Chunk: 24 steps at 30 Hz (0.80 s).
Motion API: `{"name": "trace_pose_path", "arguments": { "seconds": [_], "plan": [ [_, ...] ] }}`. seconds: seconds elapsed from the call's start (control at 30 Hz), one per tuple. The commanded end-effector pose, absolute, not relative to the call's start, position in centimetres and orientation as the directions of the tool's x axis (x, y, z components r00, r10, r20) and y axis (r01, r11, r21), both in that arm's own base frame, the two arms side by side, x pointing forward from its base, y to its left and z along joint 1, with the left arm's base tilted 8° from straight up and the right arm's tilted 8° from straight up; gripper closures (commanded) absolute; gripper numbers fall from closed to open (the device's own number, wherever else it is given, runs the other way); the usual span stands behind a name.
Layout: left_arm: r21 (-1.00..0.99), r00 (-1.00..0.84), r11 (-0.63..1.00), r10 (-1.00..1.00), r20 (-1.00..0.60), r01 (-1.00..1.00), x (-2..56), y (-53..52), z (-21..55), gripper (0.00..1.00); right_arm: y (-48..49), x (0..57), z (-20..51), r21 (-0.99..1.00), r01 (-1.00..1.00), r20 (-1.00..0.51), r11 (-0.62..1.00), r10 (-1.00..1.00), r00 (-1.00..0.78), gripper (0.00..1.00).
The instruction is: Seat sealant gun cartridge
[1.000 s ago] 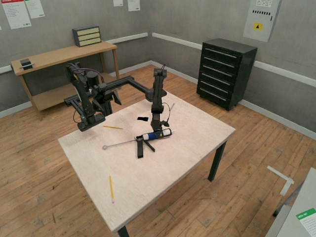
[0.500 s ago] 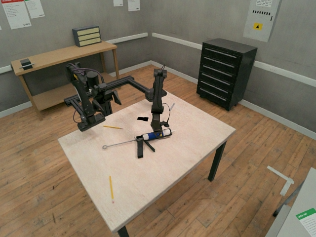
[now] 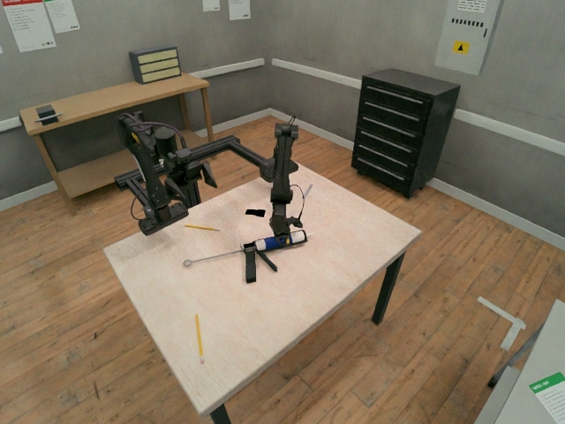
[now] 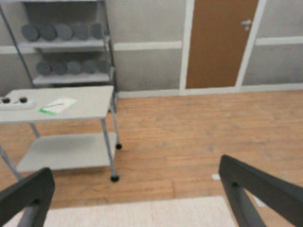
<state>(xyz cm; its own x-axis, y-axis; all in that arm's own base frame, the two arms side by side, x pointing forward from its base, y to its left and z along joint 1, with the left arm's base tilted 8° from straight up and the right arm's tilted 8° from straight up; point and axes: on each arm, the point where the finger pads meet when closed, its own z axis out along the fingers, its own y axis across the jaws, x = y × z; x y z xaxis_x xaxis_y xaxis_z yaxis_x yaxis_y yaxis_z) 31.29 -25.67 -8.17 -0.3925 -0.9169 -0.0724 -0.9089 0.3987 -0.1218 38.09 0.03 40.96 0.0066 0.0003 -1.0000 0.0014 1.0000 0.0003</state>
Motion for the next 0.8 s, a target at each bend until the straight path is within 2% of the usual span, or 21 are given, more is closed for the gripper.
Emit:
{"name": "trace_pose_path", "arguments": {
  "seconds": [0.0,0.77],
  "plan": [
    [-0.134,-0.397,0.405,-0.914,-0.085,-0.904,31.81,-25.77,-8.98,1.00,0.25,37.04,44.13,0.001,-0.002,-0.996,1.000,0.001,0.090,0.00],
    [-0.118,-0.388,0.397,-0.917,-0.092,-0.910,31.26,-25.26,-9.55,1.00,0.25,37.04,44.13,0.001,-0.002,-0.996,1.000,0.001,0.090,0.00]
  ]
}}
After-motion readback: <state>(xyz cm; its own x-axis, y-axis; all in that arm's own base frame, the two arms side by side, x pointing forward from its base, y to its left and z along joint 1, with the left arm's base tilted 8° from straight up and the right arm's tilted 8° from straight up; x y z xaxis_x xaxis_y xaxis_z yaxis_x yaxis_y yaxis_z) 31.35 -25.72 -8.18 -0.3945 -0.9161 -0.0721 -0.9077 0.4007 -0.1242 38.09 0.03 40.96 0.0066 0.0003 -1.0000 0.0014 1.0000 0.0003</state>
